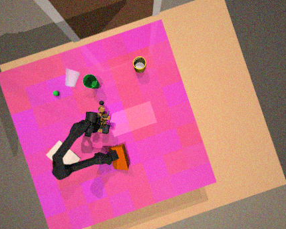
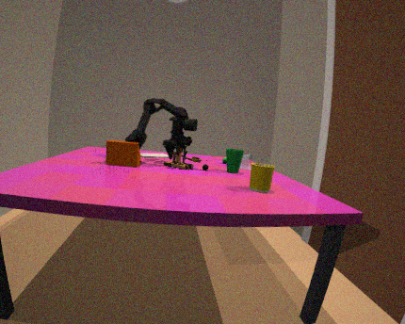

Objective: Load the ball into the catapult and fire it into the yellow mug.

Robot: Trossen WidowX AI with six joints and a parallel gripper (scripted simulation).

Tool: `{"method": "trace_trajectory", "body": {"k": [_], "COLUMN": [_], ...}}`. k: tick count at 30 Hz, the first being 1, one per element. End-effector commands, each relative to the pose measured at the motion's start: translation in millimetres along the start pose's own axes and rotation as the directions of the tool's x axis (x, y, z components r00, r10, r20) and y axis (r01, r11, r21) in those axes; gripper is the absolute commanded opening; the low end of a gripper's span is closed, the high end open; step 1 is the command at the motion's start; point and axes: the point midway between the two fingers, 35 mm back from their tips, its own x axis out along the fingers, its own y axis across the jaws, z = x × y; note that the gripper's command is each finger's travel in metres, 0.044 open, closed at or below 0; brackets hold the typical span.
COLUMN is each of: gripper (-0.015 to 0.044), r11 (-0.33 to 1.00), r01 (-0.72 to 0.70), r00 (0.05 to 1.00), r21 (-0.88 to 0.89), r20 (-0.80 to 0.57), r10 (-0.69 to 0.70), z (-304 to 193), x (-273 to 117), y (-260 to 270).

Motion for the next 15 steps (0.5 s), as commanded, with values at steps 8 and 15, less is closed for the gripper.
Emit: {"method": "trace_trajectory", "body": {"k": [8,15], "gripper": [0.0309,0.0145], "r11": [1.000,1.000], "r01": [-0.001,-0.001], "r00": [1.000,1.000], "r21": [0.000,0.000], "r20": [-0.002,-0.002], "r10": [0.001,0.001], "z": [-0.7,-0.7], "x": [4.2,4.2], "y": [0.1,0.1]}}
